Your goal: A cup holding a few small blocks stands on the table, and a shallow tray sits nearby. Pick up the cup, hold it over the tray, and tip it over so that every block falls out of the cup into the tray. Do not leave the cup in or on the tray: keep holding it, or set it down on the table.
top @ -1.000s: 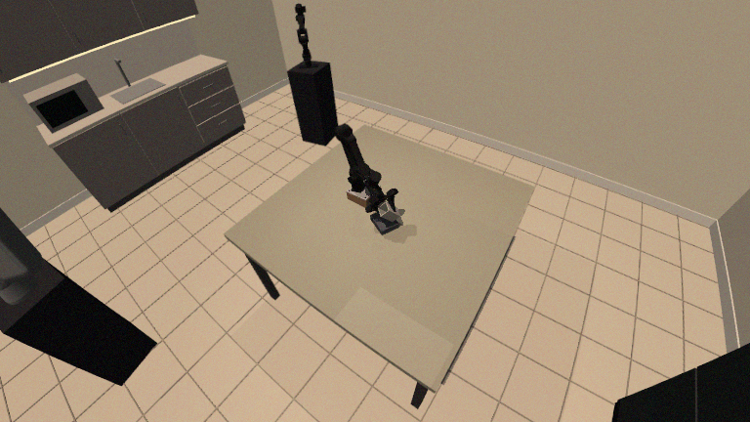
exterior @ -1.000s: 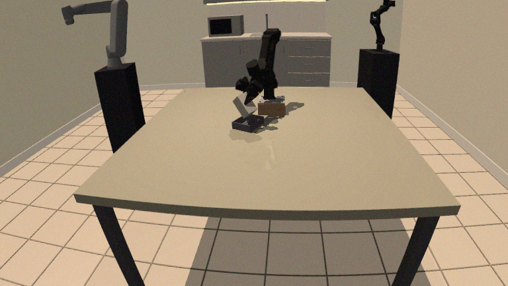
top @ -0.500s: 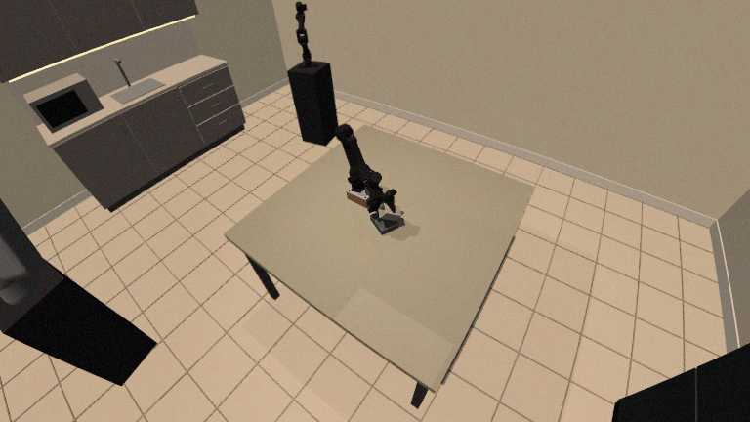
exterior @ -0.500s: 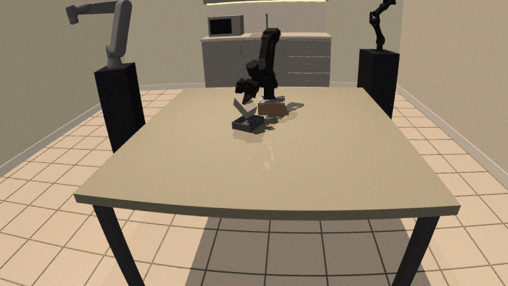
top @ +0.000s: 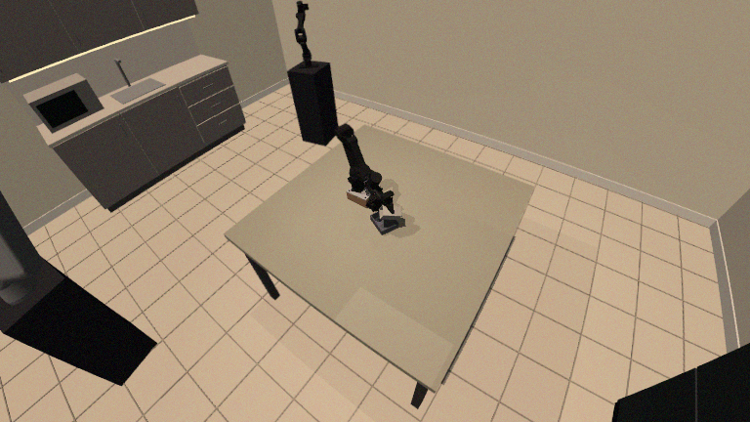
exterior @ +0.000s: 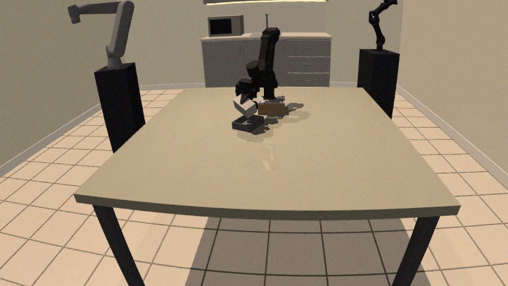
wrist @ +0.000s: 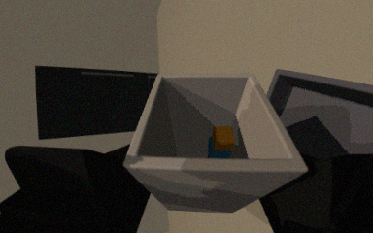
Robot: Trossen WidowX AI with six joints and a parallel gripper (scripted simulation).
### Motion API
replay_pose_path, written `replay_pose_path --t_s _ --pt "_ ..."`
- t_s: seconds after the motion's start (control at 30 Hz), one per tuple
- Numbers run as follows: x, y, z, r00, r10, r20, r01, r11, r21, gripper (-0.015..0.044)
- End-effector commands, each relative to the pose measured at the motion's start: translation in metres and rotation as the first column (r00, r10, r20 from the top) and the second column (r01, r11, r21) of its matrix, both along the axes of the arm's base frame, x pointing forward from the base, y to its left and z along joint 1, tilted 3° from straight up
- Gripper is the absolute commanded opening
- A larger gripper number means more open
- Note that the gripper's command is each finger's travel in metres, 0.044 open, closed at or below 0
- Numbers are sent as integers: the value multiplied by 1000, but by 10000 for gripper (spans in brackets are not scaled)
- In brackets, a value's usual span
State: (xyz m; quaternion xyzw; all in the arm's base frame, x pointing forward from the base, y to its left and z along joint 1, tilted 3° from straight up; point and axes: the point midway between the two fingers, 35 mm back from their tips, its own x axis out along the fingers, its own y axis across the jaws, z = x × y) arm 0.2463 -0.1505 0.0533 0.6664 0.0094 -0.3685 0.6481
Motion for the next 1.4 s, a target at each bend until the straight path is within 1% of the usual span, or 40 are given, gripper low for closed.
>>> replay_pose_path --t_s 0.0,0.33,0.67,1.0,1.37 --pt "0 -1 -1 998 -55 42 52 996 70 0" --pt "1 -1 -3 976 -177 125 144 961 236 0" --pt "2 -2 -4 933 -307 185 214 891 402 0" --pt "3 -2 -5 871 -439 219 257 788 559 0" --pt "4 -2 -7 785 -578 223 272 644 715 0"
